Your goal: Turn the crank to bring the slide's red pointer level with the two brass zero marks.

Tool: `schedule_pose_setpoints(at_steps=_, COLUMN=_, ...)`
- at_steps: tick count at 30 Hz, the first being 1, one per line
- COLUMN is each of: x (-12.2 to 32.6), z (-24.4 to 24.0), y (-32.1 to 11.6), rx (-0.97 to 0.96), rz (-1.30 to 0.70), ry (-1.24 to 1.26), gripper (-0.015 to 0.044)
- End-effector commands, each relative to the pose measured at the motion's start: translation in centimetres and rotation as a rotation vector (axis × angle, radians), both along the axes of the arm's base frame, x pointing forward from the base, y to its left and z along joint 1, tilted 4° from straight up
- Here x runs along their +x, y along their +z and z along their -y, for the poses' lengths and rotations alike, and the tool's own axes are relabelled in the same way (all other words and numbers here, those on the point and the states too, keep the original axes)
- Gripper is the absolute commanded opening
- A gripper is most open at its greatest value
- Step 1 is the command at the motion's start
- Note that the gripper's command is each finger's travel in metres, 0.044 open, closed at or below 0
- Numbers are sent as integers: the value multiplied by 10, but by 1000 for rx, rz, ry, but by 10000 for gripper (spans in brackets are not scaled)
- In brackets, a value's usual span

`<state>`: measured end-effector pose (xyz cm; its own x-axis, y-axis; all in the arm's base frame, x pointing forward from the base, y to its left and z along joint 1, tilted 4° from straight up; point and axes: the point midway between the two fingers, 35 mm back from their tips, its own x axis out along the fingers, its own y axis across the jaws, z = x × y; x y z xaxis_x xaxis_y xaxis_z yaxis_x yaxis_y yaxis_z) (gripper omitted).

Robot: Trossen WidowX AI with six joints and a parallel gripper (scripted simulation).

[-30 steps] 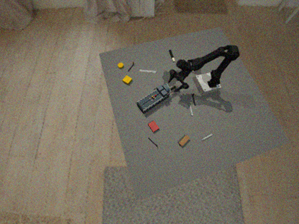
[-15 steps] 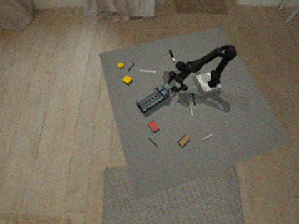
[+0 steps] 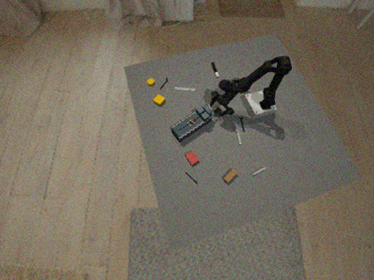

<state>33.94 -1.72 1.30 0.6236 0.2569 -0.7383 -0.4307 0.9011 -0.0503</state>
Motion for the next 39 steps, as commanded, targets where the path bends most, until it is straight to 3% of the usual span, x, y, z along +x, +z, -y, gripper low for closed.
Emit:
schedule_pose_setpoints(at_steps=1, x=-2, z=0, y=-9, rx=1, rz=-7, ry=6, gripper=440)
schedule_pose_setpoints(at_steps=6, x=-3, z=0, y=-14, rx=1, rz=-7, ry=6, gripper=440)
schedule_pose_setpoints(at_steps=23, x=-3, z=0, y=-14, rx=1, rz=-7, ry=6, gripper=0)
schedule_pose_setpoints(at_steps=39, x=-4, z=-3, y=-9, rx=1, rz=-7, ry=6, gripper=0)
